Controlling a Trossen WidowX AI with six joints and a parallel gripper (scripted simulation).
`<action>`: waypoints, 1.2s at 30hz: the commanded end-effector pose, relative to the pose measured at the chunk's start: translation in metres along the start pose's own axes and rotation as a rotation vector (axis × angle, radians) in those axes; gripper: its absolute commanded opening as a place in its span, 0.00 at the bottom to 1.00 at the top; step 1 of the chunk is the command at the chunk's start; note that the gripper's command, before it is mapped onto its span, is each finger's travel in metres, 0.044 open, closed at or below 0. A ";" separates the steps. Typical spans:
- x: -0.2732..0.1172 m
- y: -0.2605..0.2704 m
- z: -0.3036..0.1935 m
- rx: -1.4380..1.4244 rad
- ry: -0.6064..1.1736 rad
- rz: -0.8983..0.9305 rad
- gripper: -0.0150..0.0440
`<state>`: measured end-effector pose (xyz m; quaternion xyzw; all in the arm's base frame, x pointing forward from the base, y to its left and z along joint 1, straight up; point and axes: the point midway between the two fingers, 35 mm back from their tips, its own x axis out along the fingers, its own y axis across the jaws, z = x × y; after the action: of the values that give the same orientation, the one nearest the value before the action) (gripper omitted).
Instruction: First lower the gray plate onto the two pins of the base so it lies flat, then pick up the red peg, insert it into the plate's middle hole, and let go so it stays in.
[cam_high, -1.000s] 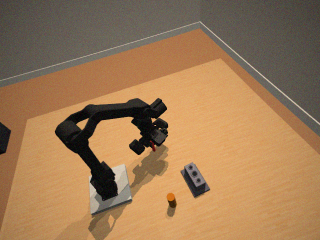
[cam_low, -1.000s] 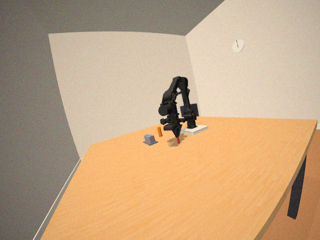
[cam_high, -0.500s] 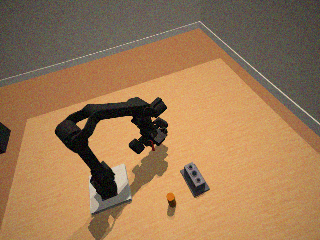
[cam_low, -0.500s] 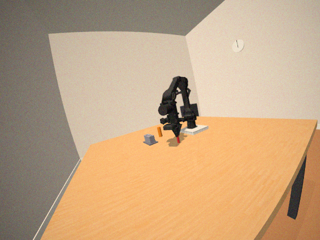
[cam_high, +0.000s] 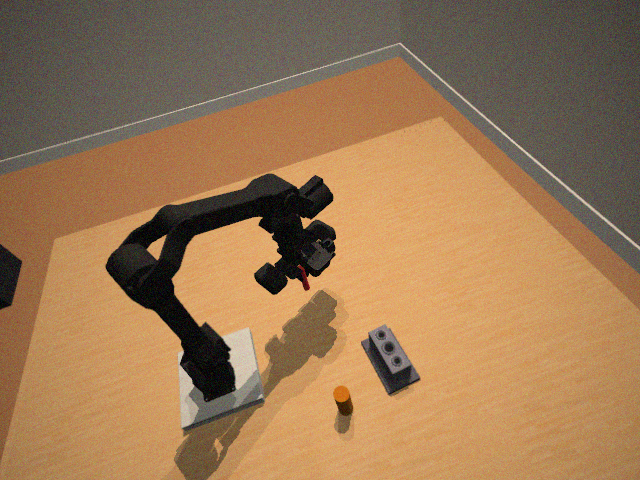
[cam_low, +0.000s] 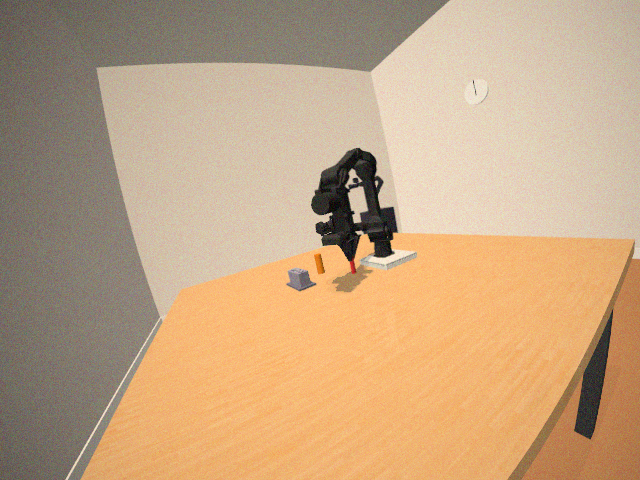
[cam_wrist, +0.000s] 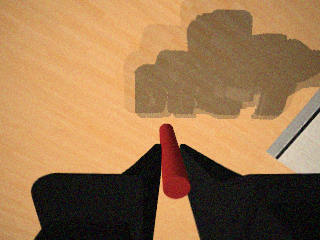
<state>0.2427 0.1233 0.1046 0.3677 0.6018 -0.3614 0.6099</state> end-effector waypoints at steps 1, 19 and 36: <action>-0.013 0.001 0.000 -0.005 0.001 0.006 0.25; -0.025 0.011 0.027 -0.001 -0.002 0.004 0.25; -0.026 0.018 0.074 0.018 -0.011 0.010 0.25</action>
<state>0.2892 0.0724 0.1330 0.3766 0.5930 -0.3641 0.6116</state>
